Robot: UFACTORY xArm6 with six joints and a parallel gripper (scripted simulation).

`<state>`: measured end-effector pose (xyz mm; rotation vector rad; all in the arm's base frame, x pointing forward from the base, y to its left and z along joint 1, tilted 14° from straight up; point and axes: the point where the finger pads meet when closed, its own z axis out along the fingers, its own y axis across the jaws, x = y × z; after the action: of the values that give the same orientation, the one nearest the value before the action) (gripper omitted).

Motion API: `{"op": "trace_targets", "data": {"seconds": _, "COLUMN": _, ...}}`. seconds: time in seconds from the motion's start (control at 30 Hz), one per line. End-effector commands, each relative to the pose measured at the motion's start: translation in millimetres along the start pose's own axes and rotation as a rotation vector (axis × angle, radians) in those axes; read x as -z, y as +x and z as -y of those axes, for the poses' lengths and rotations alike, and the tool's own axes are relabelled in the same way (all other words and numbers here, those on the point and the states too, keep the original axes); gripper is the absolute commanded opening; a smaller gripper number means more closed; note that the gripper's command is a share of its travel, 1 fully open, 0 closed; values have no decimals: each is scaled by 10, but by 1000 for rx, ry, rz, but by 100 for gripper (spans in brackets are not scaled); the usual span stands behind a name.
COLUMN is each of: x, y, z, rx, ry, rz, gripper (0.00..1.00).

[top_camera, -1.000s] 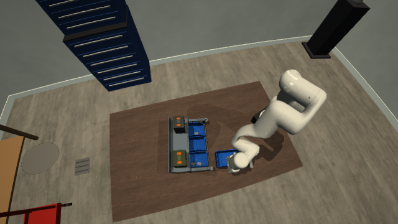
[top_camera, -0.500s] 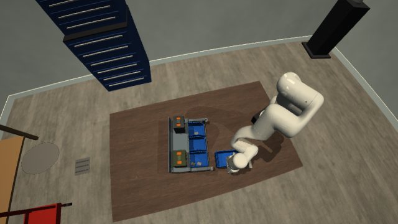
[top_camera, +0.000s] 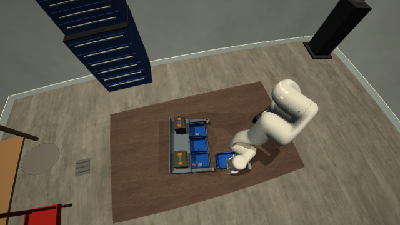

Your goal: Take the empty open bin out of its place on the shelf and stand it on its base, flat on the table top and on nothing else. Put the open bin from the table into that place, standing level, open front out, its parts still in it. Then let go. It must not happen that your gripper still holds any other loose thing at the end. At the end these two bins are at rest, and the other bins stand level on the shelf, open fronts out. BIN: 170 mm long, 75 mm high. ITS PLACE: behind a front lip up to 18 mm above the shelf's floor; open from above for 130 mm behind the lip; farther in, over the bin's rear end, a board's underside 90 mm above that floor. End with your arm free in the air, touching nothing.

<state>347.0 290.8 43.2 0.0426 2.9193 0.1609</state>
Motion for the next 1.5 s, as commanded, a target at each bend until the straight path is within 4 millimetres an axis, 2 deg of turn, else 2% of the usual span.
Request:
{"op": "trace_targets", "data": {"seconds": 0.0, "x": -116, "y": -19, "z": -16, "rx": 0, "ry": -2, "rz": 4, "gripper": 0}}
{"op": "trace_targets", "data": {"seconds": 0.37, "x": -229, "y": -20, "z": -16, "rx": 0, "ry": -2, "rz": 4, "gripper": 0}}
{"op": "trace_targets", "data": {"seconds": 1.47, "x": -306, "y": -18, "z": -14, "rx": 0, "ry": -2, "rz": 4, "gripper": 0}}
